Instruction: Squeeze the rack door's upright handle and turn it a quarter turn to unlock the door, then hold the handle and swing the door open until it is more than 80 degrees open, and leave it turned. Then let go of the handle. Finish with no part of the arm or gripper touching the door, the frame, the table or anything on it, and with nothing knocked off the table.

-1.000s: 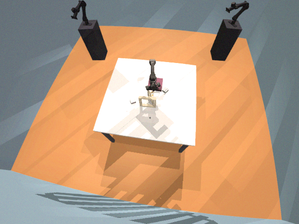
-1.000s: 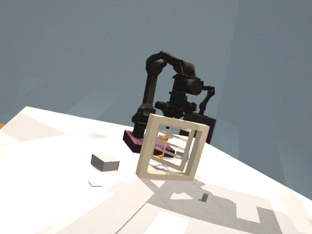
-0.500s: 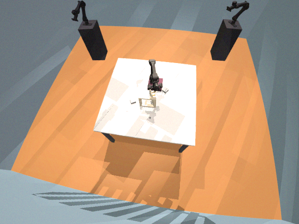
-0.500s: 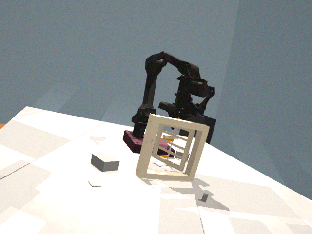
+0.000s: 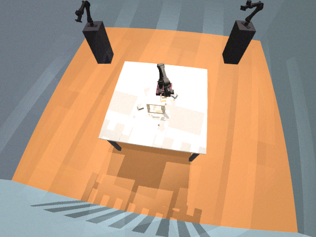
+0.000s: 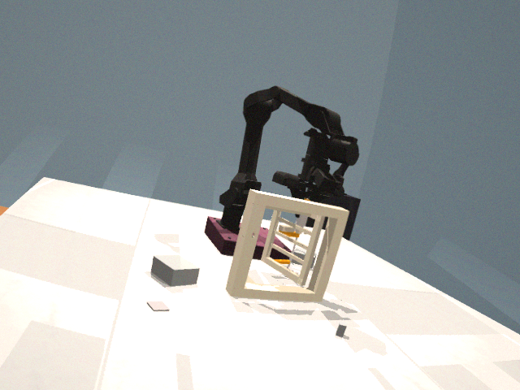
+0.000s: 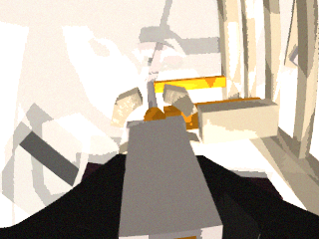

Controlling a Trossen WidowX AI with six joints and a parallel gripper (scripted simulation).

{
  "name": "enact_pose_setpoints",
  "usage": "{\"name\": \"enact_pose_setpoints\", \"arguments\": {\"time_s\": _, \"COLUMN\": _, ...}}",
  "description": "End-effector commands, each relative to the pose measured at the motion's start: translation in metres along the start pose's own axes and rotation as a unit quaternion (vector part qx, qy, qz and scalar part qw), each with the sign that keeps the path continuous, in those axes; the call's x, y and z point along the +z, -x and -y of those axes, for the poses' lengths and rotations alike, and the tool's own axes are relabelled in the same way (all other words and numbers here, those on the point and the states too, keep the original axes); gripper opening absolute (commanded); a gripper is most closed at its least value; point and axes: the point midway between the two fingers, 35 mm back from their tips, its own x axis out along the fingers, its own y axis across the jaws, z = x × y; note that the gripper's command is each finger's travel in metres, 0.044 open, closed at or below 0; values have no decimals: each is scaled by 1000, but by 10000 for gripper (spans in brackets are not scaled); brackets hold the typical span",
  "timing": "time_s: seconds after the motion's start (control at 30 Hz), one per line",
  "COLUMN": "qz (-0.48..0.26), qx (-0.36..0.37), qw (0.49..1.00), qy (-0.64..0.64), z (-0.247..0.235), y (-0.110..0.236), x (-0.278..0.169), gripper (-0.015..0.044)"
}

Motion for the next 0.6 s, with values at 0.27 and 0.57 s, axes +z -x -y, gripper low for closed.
{"name": "enact_pose_setpoints", "arguments": {"time_s": 0.27, "qz": 1, "qx": -2, "qw": 996, "qy": -88, "z": -20, "y": 0, "x": 8, "gripper": 11}}
{"name": "enact_pose_setpoints", "arguments": {"time_s": 0.57, "qz": 1, "qx": -2, "qw": 992, "qy": -125, "z": -30, "y": 0, "x": 11, "gripper": 11}}
